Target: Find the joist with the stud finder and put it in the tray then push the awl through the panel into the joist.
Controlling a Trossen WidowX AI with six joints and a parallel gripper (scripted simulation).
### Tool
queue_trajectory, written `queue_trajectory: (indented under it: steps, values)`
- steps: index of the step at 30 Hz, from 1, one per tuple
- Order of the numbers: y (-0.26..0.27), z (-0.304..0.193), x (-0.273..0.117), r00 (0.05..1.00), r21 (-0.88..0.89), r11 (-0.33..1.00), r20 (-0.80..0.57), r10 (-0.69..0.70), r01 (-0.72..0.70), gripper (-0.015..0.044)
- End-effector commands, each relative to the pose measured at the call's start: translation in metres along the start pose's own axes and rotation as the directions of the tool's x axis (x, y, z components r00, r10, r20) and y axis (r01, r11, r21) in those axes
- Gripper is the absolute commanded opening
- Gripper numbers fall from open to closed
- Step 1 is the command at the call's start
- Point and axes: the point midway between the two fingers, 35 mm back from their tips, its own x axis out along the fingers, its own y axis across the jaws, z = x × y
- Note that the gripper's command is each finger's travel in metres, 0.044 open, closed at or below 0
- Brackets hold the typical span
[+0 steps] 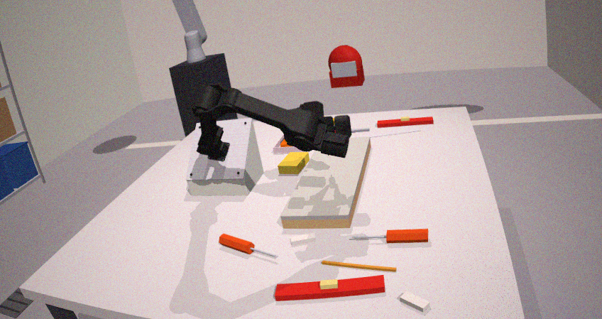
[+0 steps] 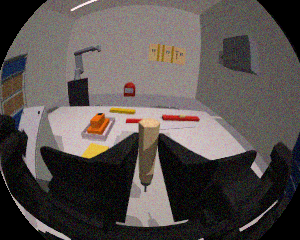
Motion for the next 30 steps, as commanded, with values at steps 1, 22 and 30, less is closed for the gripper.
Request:
queue_trajectory:
  steps: [1, 22, 30]
  values:
    - [0.0, -0.006, 0.003, 1.0, 0.001, 1.0, 0.008, 0.004, -0.004, 0.0]
    - [0.001, -0.032, 0.006, 1.0, 0.002, 1.0, 0.007, 0.005, -0.005, 0.0]
    - [0.001, -0.041, 0.007, 1.0, 0.002, 1.0, 0.007, 0.005, -0.005, 0.0]
